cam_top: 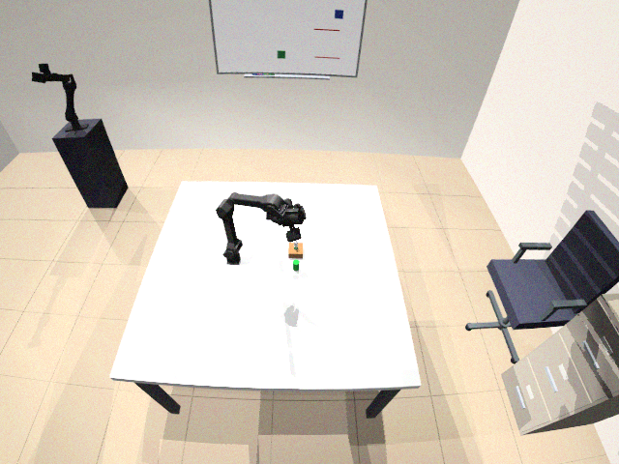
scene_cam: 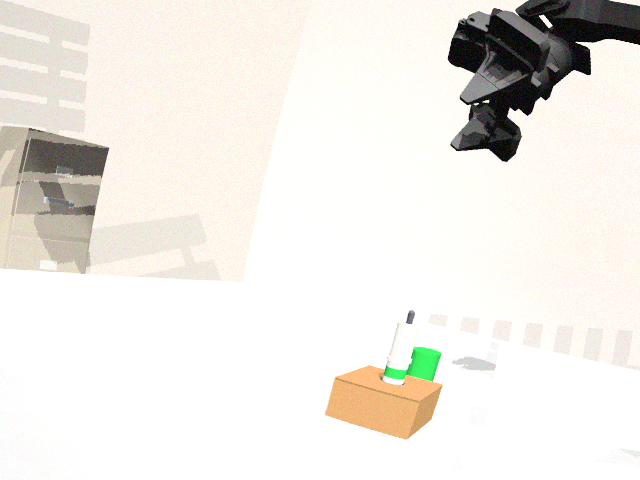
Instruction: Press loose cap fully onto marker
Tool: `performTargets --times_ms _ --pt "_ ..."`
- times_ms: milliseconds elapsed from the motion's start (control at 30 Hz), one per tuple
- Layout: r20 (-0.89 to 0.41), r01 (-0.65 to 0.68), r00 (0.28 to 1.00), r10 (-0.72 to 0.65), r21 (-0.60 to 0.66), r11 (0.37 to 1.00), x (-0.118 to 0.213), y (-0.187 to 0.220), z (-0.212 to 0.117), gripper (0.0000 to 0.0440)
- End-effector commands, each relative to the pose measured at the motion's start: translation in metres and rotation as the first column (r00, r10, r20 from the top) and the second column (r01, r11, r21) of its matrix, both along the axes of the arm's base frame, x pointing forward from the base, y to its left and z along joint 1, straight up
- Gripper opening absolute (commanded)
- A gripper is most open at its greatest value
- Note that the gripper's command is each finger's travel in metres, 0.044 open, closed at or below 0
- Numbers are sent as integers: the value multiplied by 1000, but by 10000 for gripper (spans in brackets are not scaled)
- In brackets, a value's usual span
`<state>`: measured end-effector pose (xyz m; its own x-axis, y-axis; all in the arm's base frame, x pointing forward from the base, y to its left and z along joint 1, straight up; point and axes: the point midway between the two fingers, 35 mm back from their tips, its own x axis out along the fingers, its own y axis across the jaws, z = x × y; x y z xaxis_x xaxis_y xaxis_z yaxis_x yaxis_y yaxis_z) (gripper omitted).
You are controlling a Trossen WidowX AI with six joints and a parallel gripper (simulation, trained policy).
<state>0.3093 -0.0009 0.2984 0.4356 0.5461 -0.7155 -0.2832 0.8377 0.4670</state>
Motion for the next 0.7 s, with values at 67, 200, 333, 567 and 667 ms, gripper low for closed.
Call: performTargets --times_ms 67,200,333,567,667 --pt "-55 0 998 -2 -36 999 4 -9 -15 327" --pt "-90 -1 996 -4 -58 998 7 -14 -25 327" --pt "-123 -3 992 -7 -80 997 10 -20 -34 327" --pt "-180 -10 984 -12 -122 993 14 -29 -50 326" --pt "-203 -14 979 -14 -140 990 16 -33 -57 326"
